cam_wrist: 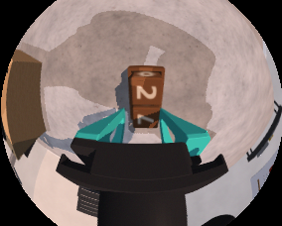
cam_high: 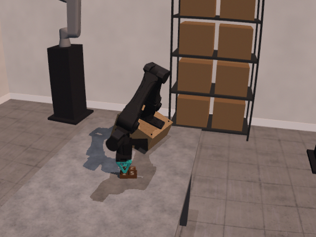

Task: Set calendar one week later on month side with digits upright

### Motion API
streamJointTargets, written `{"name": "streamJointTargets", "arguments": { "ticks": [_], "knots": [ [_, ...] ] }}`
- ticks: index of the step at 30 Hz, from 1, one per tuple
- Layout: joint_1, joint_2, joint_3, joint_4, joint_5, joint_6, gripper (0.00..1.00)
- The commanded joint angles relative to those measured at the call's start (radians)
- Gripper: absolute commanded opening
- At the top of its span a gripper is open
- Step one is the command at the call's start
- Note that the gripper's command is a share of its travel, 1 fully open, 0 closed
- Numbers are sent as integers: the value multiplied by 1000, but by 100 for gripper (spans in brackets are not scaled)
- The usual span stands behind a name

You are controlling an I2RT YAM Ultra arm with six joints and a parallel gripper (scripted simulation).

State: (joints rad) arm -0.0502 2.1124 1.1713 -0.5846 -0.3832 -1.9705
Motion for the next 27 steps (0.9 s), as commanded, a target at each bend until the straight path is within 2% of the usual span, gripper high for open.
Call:
{"name": "streamJointTargets", "arguments": {
  "ticks": [1, 27],
  "knots": [
    [-1, -1, 1, 29, 0, 8, 47],
    [7, 18, -4, 57, 0, 17, 47]
  ]
}}
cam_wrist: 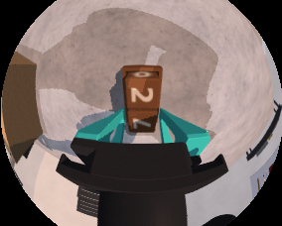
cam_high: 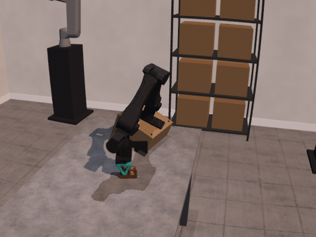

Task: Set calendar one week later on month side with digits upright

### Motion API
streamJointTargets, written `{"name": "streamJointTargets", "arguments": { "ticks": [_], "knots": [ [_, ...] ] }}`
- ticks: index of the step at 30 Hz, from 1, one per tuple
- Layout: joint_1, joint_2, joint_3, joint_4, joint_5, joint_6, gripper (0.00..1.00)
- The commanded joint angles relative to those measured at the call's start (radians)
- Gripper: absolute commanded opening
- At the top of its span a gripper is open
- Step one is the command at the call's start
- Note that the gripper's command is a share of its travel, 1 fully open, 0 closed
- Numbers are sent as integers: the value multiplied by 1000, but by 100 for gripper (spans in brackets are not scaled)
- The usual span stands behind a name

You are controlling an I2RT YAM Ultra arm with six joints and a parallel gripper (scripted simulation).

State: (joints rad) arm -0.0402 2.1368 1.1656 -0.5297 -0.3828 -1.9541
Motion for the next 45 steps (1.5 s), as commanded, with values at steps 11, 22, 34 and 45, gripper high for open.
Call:
{"name": "streamJointTargets", "arguments": {
  "ticks": [11, 22, 34, 45],
  "knots": [
    [-3, -6, 2, 2, 0, 1, 47],
    [-3, -6, 2, 2, 0, 1, 27],
    [-3, -6, 2, 2, 0, 1, 27],
    [-3, -6, 2, 2, 0, 1, 27]
  ]
}}
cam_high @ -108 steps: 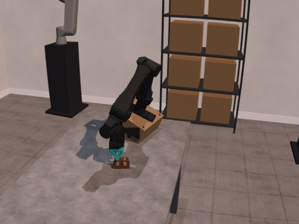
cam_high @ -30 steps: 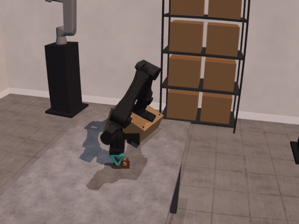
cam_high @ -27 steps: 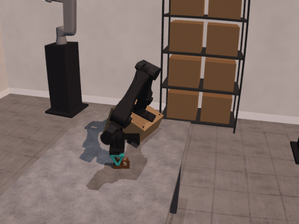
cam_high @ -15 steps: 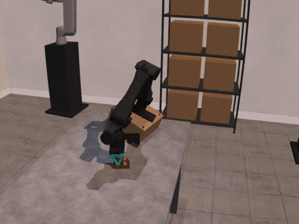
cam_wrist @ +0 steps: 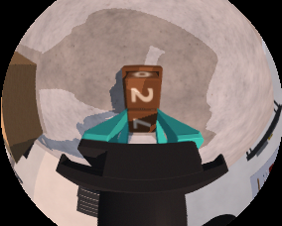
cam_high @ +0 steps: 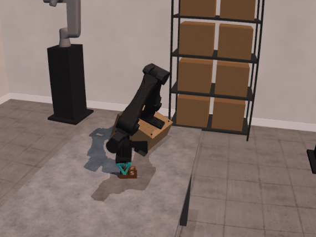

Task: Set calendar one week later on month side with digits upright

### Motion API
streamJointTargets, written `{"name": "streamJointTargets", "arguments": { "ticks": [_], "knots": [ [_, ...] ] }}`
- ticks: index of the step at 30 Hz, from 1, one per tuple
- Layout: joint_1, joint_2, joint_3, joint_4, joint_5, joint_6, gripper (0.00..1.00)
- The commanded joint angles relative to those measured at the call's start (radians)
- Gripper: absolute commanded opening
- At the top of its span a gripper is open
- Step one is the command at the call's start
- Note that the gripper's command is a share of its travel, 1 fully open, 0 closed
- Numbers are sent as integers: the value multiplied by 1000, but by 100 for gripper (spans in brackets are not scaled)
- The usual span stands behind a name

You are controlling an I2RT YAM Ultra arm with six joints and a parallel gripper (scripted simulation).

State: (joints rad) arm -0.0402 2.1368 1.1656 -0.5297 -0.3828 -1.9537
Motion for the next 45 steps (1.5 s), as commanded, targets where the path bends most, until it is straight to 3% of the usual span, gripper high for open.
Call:
{"name": "streamJointTargets", "arguments": {
  "ticks": [1, 14, 23, 31, 45],
  "knots": [
    [-3, -6, 2, 2, 0, 0, 27],
    [-7, -15, 4, -11, 0, -4, 27],
    [-49, -104, 42, -154, -3, -49, 27],
    [-103, -192, 123, -346, -5, -108, 27],
    [-110, -201, 136, -370, -5, -115, 27]
  ]
}}
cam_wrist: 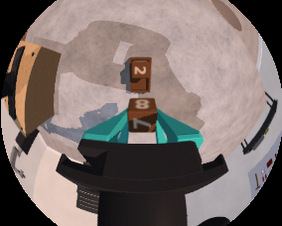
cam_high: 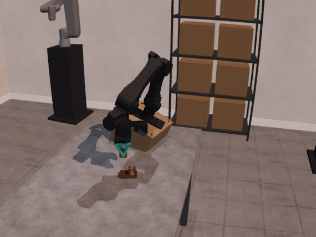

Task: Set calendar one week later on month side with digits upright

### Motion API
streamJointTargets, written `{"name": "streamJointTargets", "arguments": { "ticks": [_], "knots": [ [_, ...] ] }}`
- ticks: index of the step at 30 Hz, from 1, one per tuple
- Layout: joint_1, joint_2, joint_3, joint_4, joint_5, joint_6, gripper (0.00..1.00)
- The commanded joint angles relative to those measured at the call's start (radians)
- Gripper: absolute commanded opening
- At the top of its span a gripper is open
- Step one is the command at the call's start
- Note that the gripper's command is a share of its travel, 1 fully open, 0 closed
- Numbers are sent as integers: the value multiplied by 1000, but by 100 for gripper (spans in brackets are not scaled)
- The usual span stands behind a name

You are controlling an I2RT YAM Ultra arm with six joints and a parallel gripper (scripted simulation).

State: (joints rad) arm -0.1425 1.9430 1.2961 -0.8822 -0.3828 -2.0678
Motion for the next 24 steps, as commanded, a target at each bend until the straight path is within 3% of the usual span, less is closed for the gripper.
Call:
{"name": "streamJointTargets", "arguments": {
  "ticks": [1, 6, 10, 13, 15, 24],
  "knots": [
    [-8, -7, 6, -18, -5, 1, 27],
    [-19, 6, 17, -20, -5, 76, 27],
    [-46, 36, 41, -26, -4, 246, 27],
    [-46, 37, 42, -26, -4, 250, 27],
    [-65, 58, 60, -30, -3, 371, 27],
    [-107, 106, 100, -39, -2, 645, 27]
  ]
}}
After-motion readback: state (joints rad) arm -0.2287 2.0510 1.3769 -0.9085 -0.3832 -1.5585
